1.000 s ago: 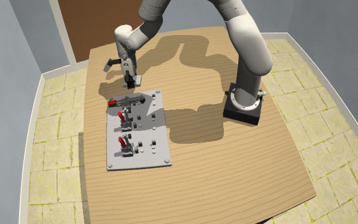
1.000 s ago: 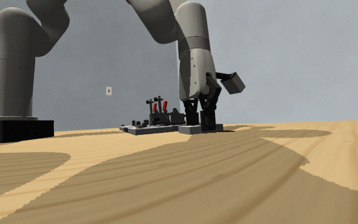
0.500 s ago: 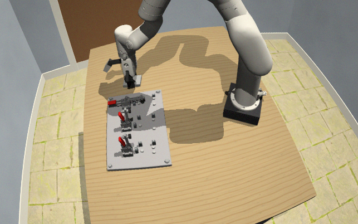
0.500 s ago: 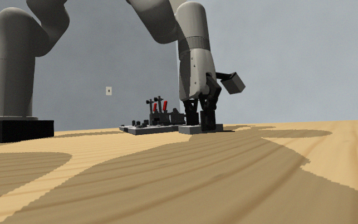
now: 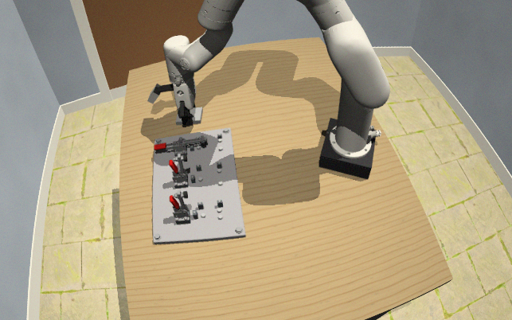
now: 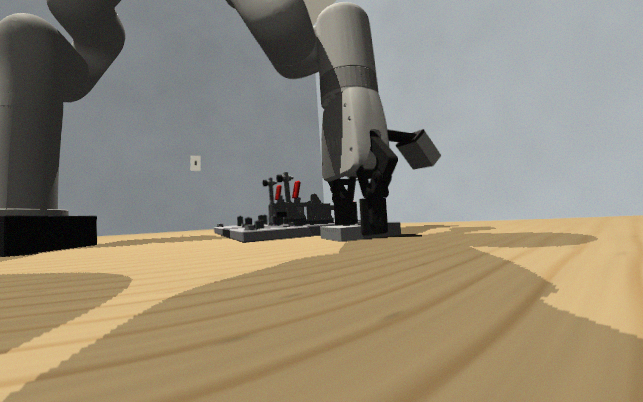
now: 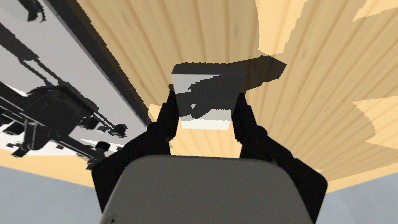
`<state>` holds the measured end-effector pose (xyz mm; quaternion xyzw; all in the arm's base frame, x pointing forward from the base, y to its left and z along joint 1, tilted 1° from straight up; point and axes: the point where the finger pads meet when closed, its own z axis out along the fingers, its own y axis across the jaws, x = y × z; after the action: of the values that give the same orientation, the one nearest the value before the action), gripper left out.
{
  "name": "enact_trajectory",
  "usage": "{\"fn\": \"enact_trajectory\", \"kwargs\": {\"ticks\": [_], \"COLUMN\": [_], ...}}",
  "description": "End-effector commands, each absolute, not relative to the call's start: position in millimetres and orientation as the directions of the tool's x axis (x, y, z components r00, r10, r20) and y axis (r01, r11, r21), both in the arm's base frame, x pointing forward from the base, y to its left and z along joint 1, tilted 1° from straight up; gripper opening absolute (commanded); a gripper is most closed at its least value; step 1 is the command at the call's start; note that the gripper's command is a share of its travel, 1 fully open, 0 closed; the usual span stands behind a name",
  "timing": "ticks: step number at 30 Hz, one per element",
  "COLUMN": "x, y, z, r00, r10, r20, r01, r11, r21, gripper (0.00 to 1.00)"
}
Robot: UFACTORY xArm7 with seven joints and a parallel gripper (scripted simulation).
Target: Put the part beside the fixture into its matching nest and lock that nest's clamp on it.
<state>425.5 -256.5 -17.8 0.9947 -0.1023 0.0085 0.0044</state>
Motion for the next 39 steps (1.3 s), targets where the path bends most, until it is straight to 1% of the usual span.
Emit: {"fn": "enact_trajectory", "kwargs": {"ticks": [1,21,39], "x": [427,427,425], "y": [-257,-257,-256], "z": [-16,2,65], "r00": [0.979,0.979,0.979], "r10": [-0.203,-0.203,-0.203], "r20": [0.022,0.022,0.022], "r01": [-0.204,-0.204,-0.204], "r11": [-0.979,-0.979,-0.979], "r21": [0.008,0.008,0.008], "gripper": [0.0,0.0,0.0]}}
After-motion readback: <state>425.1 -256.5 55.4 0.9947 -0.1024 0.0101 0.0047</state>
